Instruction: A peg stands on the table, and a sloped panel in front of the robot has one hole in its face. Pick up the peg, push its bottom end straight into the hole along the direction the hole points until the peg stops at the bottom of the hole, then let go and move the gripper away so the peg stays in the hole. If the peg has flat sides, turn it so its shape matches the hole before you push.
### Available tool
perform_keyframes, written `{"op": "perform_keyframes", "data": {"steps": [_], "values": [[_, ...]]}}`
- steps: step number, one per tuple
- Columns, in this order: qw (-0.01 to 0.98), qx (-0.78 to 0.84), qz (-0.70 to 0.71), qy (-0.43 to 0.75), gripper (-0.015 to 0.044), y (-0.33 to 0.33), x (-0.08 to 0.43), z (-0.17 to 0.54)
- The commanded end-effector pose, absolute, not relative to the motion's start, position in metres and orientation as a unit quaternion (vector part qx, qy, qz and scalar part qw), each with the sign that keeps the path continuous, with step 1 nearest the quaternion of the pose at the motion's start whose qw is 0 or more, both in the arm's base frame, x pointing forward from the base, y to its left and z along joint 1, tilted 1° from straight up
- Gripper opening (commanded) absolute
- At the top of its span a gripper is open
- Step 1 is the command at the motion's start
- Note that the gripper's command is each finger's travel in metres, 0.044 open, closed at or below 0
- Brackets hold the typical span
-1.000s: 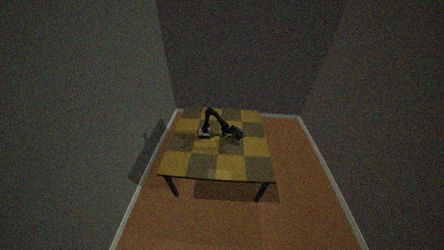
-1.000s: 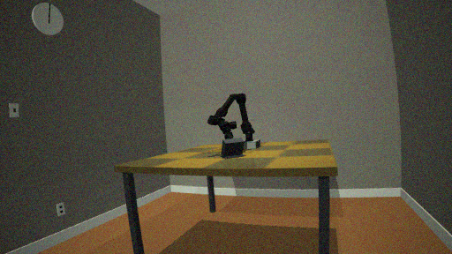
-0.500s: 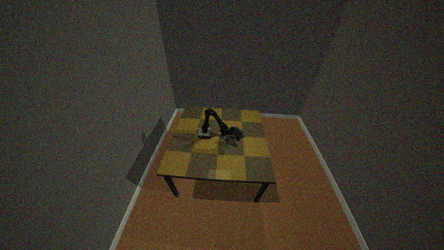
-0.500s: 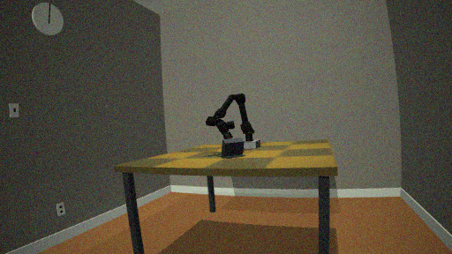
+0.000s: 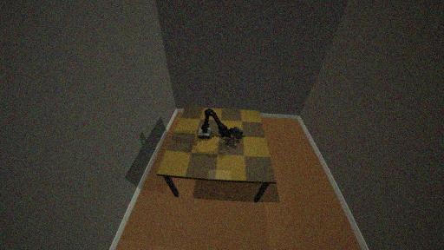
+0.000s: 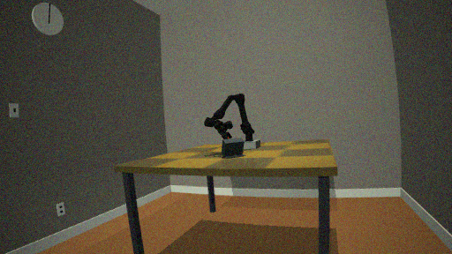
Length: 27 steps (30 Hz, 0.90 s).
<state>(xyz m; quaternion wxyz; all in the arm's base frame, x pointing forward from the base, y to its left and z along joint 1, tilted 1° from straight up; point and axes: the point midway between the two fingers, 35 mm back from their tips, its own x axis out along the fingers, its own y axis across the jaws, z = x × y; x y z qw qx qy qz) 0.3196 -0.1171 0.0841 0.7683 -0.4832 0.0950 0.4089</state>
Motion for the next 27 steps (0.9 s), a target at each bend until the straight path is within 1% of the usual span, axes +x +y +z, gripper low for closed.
{"op": "perform_keyframes", "data": {"steps": [1, 11, 27], "values": [[0.782, -0.469, 0.399, 0.093, 0.0000, -0.121, 0.316, 0.083], [0.802, -0.453, 0.378, 0.087, 0.0000, -0.129, 0.312, 0.085], [0.811, -0.447, 0.368, 0.086, 0.0000, -0.127, 0.325, 0.077]]}}
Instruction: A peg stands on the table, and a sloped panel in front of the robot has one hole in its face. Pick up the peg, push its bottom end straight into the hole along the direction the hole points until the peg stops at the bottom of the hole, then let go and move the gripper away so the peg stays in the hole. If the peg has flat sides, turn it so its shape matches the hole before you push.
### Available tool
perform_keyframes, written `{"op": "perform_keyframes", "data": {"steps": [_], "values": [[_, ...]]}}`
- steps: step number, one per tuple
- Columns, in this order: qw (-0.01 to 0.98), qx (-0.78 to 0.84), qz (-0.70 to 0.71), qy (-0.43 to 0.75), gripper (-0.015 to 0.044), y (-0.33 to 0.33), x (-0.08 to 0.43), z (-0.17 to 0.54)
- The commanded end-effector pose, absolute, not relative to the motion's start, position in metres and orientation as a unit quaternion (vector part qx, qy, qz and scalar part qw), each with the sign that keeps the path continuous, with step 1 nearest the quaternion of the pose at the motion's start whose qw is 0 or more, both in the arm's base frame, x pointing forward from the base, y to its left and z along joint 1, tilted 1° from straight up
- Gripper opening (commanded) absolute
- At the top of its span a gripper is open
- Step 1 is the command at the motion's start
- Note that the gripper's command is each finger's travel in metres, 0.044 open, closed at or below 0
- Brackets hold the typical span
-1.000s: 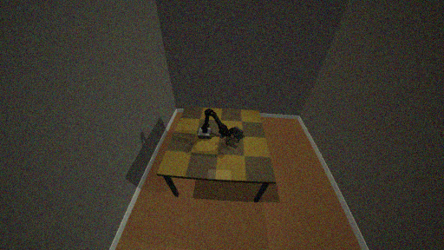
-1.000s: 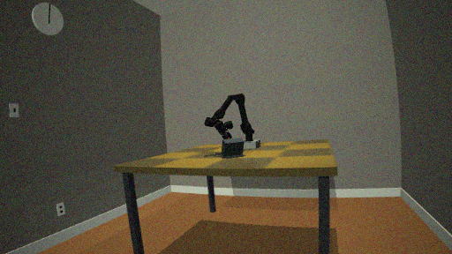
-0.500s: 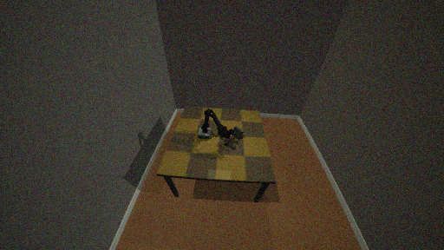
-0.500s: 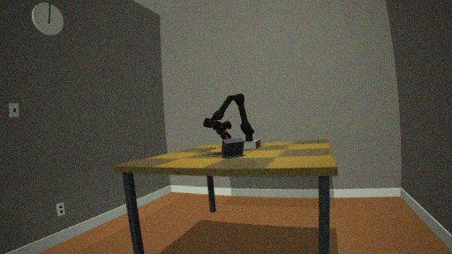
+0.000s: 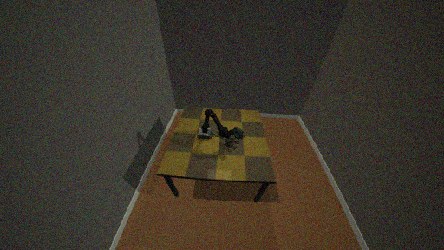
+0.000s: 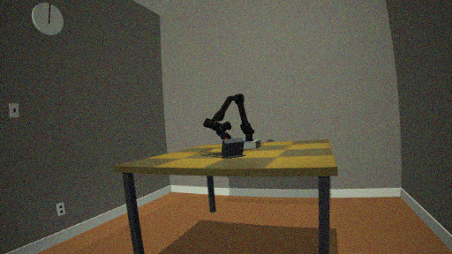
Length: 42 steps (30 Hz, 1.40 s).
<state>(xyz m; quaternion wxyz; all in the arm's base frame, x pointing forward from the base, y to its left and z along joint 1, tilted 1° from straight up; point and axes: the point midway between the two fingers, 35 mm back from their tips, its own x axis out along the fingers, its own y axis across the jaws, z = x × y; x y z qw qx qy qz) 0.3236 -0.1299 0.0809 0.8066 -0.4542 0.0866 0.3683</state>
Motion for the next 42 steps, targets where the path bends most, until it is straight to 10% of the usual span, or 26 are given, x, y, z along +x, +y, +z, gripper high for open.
{"op": "perform_keyframes", "data": {"steps": [1, 42], "values": [[0.811, -0.447, 0.367, 0.086, 0.0000, -0.126, 0.326, 0.077], [0.825, -0.439, 0.348, 0.069, 0.0000, -0.114, 0.349, 0.064]]}}
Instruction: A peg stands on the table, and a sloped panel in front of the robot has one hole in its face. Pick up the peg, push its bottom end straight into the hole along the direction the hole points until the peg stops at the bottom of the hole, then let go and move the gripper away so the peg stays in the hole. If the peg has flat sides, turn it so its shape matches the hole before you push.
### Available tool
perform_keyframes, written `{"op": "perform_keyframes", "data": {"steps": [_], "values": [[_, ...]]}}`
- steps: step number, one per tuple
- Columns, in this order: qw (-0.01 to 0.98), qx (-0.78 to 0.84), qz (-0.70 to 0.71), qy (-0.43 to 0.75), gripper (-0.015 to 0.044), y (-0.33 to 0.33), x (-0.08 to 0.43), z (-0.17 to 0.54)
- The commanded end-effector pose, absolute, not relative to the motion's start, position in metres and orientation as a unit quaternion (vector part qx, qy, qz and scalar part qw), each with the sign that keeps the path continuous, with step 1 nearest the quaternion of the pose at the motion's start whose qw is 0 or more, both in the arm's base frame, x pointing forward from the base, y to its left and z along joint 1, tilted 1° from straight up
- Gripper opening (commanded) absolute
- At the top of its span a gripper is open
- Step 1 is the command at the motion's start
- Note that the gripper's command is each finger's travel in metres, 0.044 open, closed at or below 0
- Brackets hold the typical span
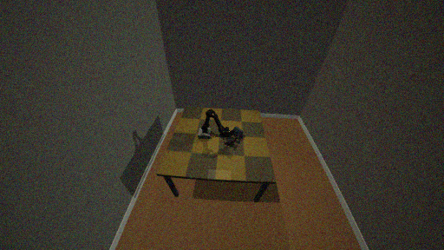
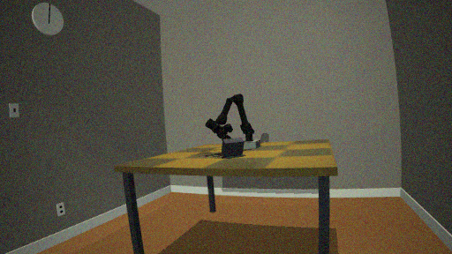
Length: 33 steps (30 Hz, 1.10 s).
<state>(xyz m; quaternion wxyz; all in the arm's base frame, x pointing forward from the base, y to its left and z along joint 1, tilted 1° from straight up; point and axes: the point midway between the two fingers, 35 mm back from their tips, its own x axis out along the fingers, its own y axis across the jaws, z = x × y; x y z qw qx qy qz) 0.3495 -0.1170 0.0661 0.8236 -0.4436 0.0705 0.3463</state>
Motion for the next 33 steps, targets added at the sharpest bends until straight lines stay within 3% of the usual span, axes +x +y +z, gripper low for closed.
{"op": "perform_keyframes", "data": {"steps": [1, 33], "values": [[0.825, -0.440, 0.348, 0.069, 0.0000, -0.114, 0.349, 0.064], [0.823, -0.445, 0.347, 0.064, 0.0000, -0.105, 0.365, 0.059]]}}
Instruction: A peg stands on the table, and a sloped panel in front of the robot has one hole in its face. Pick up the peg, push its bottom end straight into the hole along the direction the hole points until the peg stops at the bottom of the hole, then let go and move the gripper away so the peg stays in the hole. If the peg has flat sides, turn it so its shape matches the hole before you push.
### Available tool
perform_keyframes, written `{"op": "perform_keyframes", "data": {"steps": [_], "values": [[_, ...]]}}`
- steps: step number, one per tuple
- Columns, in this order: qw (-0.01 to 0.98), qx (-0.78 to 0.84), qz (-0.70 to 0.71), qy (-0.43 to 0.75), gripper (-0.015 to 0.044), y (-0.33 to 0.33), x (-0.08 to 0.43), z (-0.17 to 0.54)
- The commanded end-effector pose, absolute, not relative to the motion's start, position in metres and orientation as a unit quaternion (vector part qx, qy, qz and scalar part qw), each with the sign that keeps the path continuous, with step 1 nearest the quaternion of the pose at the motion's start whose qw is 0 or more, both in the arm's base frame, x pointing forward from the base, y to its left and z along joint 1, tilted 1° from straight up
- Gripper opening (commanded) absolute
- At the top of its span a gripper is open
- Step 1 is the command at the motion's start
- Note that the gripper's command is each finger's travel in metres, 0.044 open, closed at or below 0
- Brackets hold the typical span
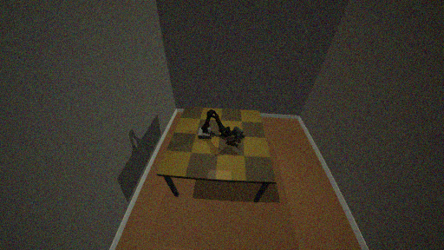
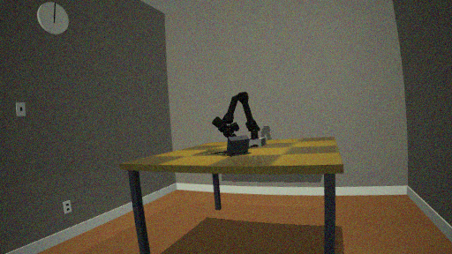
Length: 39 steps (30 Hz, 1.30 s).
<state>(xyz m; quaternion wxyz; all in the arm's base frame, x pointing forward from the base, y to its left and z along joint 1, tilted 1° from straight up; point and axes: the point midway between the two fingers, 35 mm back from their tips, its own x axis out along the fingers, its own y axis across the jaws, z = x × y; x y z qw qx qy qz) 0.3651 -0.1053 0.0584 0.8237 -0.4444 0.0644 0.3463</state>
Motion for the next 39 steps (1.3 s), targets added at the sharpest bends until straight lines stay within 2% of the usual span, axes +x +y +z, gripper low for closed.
{"op": "perform_keyframes", "data": {"steps": [1, 39], "values": [[0.823, -0.445, 0.347, 0.064, 0.0000, -0.1054, 0.3650, 0.0586], [0.823, -0.445, 0.347, 0.063, 0.0000, -0.0975, 0.3708, 0.0487]]}}
